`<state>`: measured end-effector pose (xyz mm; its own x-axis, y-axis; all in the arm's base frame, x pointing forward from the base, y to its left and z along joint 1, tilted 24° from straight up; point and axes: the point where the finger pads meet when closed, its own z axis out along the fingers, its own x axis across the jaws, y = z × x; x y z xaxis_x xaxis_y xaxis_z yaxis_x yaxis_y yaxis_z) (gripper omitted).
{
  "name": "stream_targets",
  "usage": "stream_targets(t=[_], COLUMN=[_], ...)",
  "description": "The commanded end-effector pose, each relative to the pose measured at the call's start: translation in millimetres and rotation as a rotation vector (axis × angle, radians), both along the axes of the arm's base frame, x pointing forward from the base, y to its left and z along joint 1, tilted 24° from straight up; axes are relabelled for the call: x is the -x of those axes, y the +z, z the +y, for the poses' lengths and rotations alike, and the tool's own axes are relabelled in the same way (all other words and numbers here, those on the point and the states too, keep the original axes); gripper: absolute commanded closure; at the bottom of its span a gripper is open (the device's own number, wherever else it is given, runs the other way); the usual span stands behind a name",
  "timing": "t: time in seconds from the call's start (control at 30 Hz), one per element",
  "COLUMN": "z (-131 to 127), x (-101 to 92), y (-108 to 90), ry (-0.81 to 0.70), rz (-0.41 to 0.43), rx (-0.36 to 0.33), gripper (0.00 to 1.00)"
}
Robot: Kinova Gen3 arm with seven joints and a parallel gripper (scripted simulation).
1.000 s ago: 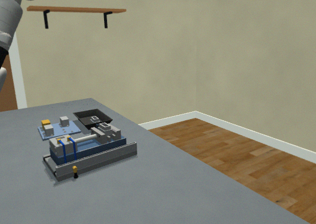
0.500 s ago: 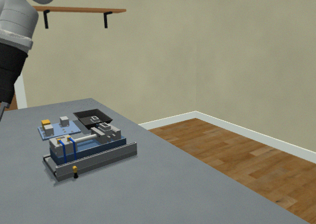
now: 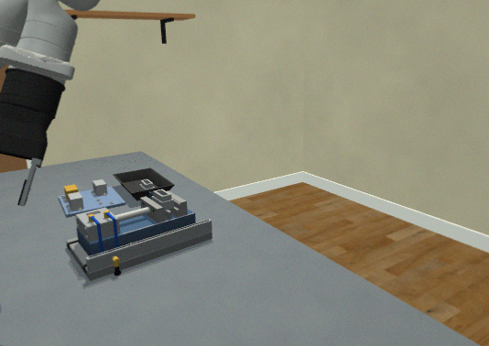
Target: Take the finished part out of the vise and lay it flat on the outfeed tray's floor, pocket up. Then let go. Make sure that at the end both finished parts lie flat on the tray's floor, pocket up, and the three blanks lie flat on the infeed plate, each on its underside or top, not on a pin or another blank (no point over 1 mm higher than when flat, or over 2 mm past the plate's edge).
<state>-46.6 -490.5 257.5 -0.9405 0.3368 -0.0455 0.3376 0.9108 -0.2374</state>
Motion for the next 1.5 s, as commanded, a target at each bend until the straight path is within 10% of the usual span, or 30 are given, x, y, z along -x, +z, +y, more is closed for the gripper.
stream_targets(t=[0.0,1.47], z=[1.1,26.5], x=[-20.7,-130.2], y=[3.9,18.0], ry=[0.019,0.087], rz=[-0.015,-0.119], rx=[0.008,0.020], gripper=[0.00,0.00])
